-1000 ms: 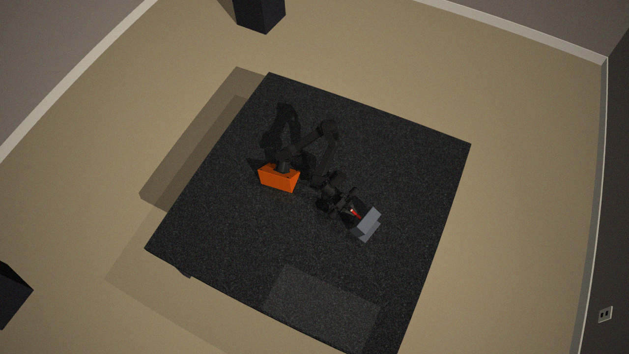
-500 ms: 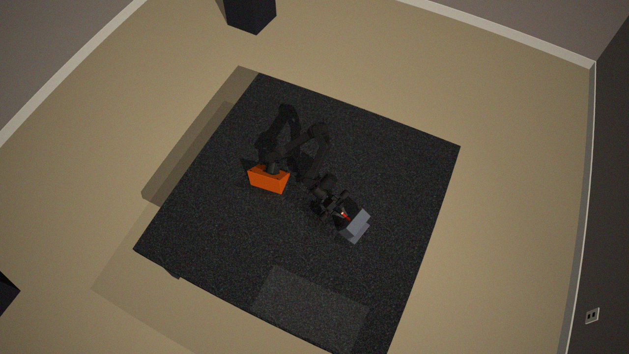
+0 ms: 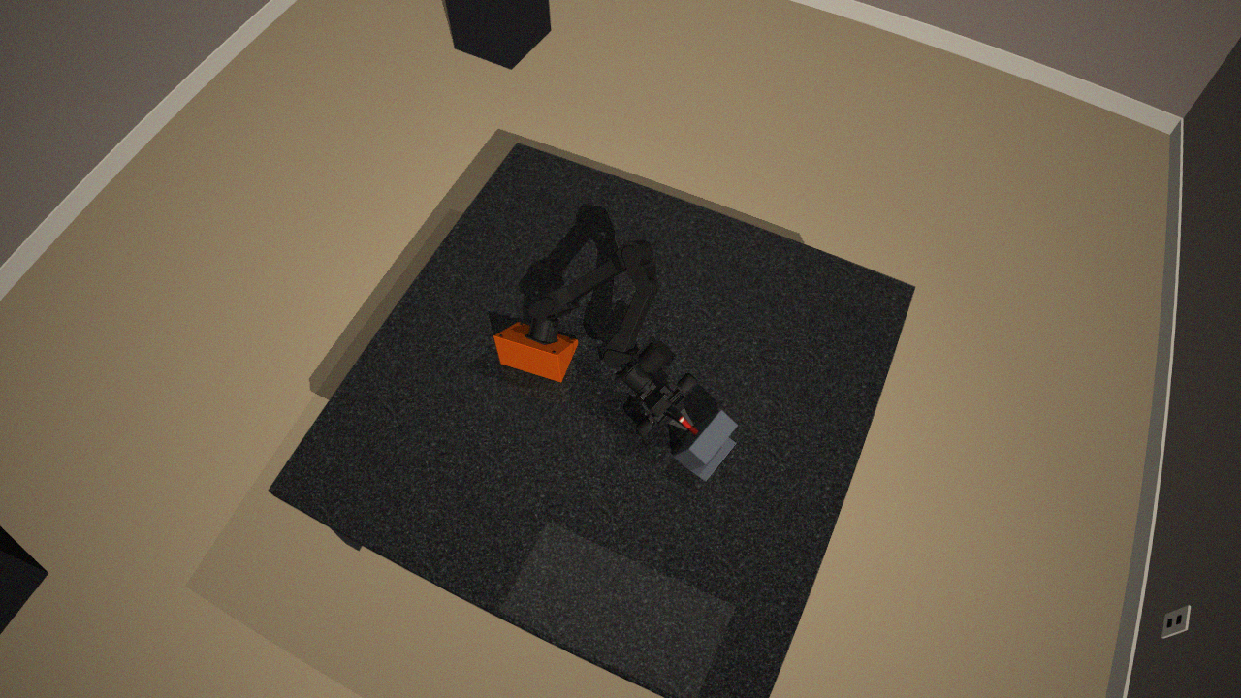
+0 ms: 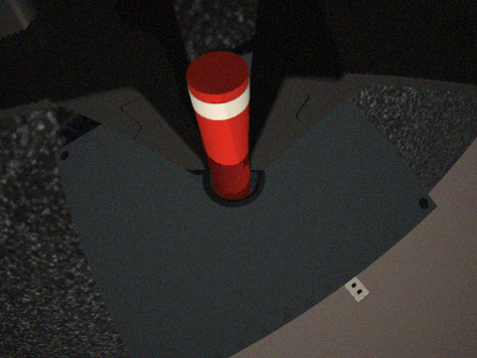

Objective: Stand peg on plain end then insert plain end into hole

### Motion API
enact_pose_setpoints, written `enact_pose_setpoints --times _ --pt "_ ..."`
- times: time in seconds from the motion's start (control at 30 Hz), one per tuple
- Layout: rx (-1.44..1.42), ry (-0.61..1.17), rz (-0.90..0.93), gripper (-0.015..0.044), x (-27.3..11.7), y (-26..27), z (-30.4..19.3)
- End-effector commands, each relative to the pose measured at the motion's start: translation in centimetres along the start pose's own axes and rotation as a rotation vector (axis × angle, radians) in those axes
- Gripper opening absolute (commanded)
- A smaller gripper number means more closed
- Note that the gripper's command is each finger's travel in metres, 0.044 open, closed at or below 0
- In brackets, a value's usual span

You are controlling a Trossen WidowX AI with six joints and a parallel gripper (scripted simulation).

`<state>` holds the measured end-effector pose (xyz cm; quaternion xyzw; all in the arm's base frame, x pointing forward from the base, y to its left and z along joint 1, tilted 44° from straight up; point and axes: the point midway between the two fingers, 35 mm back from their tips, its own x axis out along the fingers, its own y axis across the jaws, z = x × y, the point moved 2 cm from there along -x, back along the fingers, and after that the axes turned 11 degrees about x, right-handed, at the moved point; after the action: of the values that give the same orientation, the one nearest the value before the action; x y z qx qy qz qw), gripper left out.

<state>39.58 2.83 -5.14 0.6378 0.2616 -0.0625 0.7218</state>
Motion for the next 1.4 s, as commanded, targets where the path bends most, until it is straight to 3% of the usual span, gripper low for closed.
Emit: enact_pose_setpoints --times 0.0,0.4,1.37 --pt "0.0 0.0 -0.001 0.0131 0.0 0.0 0.0" --pt "0.0 0.0 -0.001 0.044 -0.3 0.0 0.0" --pt "0.004 -0.002 -0.005 0.044 -4.2 0.3 0.5"
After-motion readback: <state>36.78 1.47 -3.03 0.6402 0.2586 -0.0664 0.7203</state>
